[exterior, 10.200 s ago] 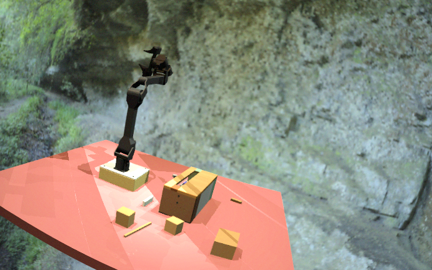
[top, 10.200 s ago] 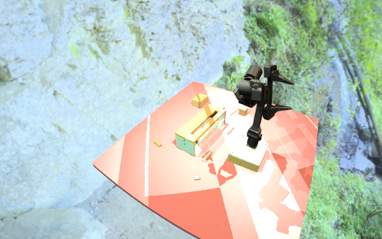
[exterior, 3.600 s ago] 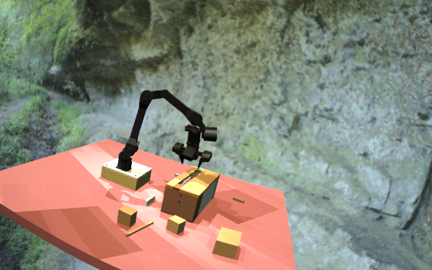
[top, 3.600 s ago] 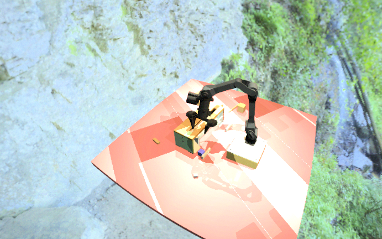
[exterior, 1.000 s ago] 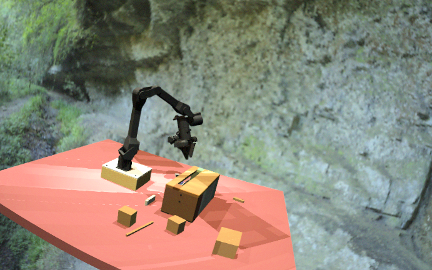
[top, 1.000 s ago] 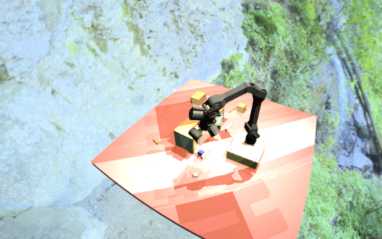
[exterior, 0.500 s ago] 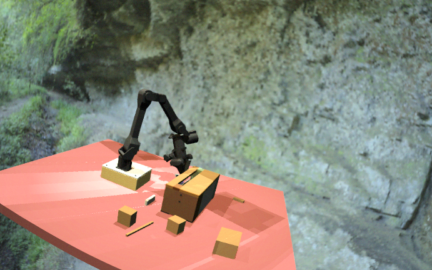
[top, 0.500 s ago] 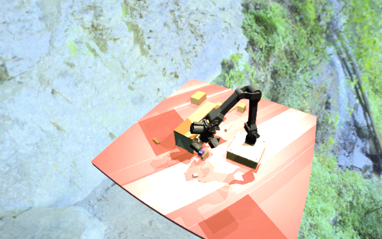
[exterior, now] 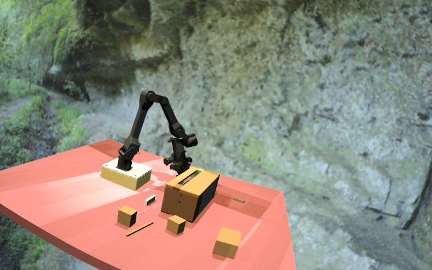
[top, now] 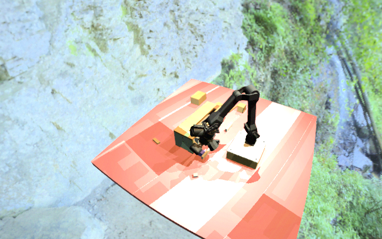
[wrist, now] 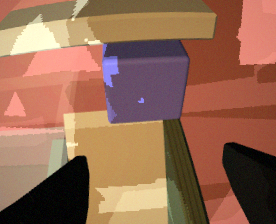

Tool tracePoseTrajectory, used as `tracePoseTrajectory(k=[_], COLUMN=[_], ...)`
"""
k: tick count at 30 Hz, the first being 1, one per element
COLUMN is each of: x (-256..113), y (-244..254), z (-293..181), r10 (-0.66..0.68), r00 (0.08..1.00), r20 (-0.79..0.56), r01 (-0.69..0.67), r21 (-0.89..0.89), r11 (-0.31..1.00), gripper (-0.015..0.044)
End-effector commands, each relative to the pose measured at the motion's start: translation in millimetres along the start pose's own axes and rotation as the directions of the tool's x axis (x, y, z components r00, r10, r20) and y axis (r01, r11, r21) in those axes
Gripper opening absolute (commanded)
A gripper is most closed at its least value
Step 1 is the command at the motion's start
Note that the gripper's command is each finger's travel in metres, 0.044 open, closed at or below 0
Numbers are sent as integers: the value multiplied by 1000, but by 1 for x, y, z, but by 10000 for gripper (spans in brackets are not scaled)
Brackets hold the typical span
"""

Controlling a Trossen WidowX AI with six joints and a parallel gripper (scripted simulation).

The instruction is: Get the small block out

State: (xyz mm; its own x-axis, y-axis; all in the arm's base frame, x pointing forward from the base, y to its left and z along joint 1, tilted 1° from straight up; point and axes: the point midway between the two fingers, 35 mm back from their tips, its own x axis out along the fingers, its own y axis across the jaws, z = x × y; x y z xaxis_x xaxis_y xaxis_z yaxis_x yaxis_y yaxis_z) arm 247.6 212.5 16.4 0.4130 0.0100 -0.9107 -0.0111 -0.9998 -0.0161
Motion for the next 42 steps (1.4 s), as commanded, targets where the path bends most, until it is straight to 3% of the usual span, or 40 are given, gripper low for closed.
tracePoseTrajectory(k=[1, 24, 31, 34, 37, 42], x=[7, 36, 36, 36, 29, 0], y=[2, 3, 3, 3, 2, 0], z=[5, 22, 22, 22, 18, 4], r10=[9, 9, 9, 9, 9, 6], r00=[1000, 1000, 1000, 1000, 1000, 1000], r20=[4, 4, 4, 4, 4, 4], r01=[-9, -9, -9, -9, -9, -6], r21=[-5, -5, -5, -5, -6, -8], r11=[1000, 1000, 1000, 1000, 1000, 1000], gripper=[285, 285, 101, 81, 3, 0])
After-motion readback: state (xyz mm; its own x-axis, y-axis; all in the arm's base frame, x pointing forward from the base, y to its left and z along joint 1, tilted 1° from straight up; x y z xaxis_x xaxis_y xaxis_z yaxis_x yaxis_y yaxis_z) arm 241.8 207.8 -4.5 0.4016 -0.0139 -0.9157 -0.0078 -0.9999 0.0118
